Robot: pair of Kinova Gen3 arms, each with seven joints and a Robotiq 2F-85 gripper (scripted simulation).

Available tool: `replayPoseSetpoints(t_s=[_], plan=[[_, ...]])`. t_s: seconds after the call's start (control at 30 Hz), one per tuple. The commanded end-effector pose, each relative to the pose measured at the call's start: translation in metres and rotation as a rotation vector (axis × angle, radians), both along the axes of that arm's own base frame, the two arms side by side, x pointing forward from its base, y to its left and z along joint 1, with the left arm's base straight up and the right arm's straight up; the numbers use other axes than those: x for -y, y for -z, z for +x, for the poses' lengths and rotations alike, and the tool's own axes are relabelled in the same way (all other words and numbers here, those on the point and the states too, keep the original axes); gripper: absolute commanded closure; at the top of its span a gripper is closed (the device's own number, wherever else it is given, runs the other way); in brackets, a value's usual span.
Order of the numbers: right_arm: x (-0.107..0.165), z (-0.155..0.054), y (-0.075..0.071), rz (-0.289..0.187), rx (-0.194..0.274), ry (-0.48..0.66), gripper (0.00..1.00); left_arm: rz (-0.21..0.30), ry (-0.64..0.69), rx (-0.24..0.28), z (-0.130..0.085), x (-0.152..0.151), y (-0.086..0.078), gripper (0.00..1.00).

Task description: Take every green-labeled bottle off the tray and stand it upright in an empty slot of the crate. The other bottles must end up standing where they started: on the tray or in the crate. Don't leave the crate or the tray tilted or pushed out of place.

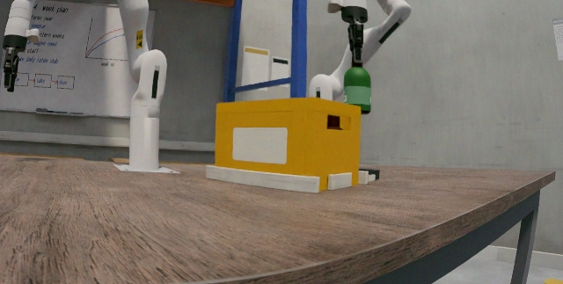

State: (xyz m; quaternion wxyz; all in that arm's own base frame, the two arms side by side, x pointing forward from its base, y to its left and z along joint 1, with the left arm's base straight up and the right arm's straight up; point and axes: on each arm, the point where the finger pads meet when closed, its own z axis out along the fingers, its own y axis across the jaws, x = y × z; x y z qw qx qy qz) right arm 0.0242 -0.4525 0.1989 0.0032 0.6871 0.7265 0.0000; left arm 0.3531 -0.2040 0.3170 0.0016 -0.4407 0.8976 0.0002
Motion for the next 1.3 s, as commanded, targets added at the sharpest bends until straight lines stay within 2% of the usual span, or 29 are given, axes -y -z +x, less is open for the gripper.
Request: replayPoseSetpoints(t_s=[0.0, 0.57, 1.27], plan=[[-0.003, -0.002, -0.001, 0.004, -0.005, 0.007, 0.002, 0.000, 0.009, 0.001, -0.003, 0.002, -0.008, 0.641], [-0.003, -0.002, -0.001, 0.004, -0.005, 0.007, 0.002, 0.000, 0.009, 0.001, -0.004, 0.003, -0.023, 0.641], [-0.003, -0.002, -0.001, 0.004, -0.005, 0.007, 0.002, 0.000, 0.010, 0.001, -0.004, 0.003, -0.023, 0.641]])
